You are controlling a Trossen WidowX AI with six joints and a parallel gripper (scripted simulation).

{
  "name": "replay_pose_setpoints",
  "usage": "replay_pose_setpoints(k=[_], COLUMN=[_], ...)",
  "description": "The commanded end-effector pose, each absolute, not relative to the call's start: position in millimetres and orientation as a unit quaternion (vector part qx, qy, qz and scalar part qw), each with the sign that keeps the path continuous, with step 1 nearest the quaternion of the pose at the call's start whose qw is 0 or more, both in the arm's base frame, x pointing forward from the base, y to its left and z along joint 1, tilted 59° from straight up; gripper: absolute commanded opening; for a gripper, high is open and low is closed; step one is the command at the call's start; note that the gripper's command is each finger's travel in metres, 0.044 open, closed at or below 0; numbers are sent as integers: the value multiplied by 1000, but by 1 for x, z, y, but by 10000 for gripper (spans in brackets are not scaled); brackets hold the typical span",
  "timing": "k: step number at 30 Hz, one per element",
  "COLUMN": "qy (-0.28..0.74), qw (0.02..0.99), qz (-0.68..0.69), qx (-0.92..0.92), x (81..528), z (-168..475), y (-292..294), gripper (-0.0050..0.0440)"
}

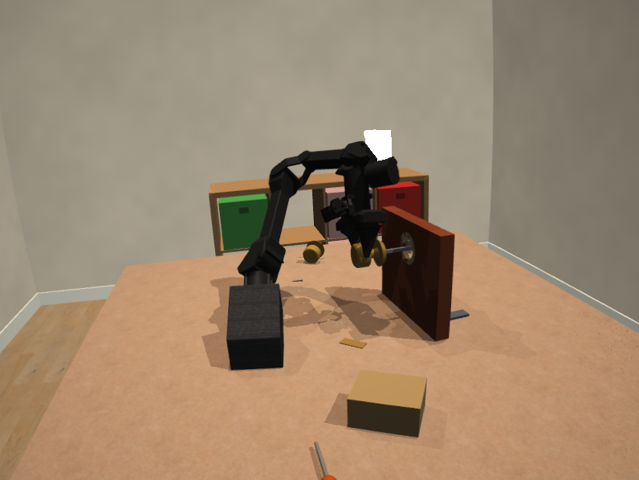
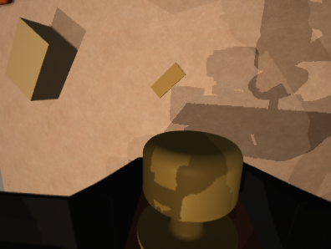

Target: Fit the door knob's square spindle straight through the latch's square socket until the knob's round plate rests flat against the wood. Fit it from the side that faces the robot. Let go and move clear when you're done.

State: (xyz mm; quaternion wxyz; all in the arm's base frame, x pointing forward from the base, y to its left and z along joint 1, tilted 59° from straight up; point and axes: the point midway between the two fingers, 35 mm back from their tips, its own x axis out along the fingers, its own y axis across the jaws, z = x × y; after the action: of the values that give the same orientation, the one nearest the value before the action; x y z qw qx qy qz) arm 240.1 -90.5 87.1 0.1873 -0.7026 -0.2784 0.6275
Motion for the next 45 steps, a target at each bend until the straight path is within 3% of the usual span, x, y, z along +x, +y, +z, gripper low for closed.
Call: replay_pose_setpoints(k=[1, 45], qy=[-274, -274], qw=[186, 186], qz=[624, 623], qx=[-708, -709], x=[243, 242], z=[88, 88], y=[-93, -94], gripper=[0, 0])
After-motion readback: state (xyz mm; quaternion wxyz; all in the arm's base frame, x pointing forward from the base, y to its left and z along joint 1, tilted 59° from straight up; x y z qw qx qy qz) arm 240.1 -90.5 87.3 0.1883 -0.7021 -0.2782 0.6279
